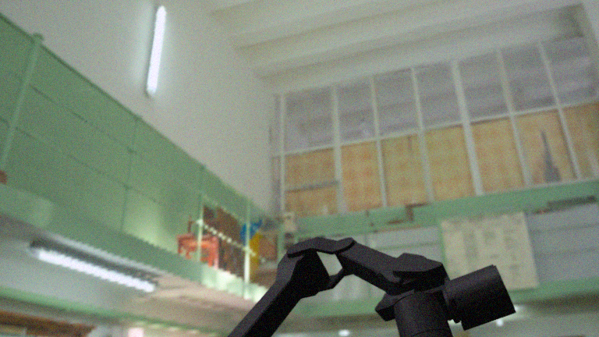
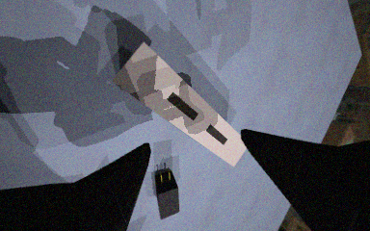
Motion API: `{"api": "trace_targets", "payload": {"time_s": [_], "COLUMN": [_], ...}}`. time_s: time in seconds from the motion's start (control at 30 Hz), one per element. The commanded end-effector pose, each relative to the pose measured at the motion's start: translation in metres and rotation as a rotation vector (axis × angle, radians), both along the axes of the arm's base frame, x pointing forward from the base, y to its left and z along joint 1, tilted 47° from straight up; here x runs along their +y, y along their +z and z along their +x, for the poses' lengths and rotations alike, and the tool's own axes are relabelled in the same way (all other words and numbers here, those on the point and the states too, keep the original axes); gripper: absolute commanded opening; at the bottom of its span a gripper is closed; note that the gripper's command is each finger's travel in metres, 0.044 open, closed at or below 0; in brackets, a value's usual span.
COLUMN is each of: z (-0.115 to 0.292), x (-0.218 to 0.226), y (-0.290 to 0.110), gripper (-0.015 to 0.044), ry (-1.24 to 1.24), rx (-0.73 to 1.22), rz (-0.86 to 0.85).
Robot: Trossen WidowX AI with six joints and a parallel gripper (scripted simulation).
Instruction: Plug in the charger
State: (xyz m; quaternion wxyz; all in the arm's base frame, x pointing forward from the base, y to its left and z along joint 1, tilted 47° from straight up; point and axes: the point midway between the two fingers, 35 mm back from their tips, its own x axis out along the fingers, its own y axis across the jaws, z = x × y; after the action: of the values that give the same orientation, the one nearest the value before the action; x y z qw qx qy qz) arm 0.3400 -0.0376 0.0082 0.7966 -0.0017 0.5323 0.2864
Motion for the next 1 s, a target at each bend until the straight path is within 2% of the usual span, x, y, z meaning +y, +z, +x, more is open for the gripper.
{"api": "trace_targets", "payload": {"time_s": [0.0, 0.6, 0.97], "z": [-0.019, -0.108, -0.109], "x": [-0.006, -0.014, -0.006], "y": [-0.014, -0.043, -0.051], "gripper": [0.0440, 0.0440, 0.0440], "ry": [0.020, 0.087, 0.089], "rx": [0.056, 0.247, 0.251], "rz": [0.032, 0.284, 0.295]}}
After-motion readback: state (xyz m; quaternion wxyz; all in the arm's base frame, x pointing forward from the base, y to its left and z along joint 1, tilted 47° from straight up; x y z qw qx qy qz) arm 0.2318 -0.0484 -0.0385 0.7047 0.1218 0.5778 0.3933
